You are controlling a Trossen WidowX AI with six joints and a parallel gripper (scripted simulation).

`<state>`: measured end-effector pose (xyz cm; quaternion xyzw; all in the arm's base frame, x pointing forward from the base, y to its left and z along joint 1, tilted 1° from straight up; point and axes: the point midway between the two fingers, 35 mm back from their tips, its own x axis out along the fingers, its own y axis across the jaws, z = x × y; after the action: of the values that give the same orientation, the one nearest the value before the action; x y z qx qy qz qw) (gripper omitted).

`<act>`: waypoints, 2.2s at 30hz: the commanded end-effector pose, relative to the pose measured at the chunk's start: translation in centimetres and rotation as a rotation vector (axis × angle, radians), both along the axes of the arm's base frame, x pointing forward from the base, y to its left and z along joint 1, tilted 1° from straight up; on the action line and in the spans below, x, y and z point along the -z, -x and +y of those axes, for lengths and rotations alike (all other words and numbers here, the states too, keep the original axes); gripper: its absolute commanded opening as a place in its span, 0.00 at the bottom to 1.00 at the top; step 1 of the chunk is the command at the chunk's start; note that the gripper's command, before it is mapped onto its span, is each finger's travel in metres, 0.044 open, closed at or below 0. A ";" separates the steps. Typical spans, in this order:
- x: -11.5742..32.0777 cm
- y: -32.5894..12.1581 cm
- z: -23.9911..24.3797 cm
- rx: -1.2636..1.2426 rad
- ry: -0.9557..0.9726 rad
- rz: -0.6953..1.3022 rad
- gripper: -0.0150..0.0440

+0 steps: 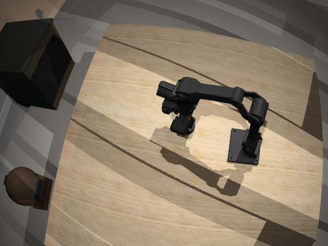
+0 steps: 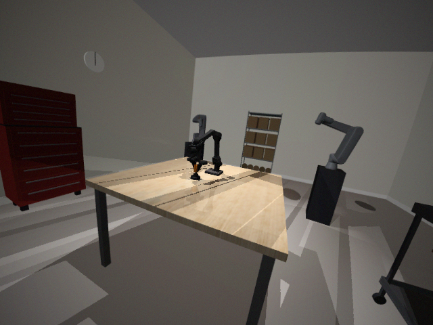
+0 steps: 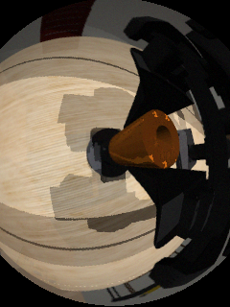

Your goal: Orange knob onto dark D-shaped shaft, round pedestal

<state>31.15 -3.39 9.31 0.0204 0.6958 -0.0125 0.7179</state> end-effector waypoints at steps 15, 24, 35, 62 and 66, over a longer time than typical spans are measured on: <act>0.0 0.2 -0.1 0.137 -0.005 -0.006 0.25; 0.0 0.1 0.0 0.137 -0.005 -0.006 0.25; 0.3 0.2 0.0 0.137 -0.005 -0.006 0.25; 0.1 0.0 0.1 0.346 -0.013 -0.003 0.25; 0.2 0.1 0.1 0.346 -0.012 -0.003 0.25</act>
<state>31.00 -3.35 9.10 0.1424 0.6835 -0.1306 0.7039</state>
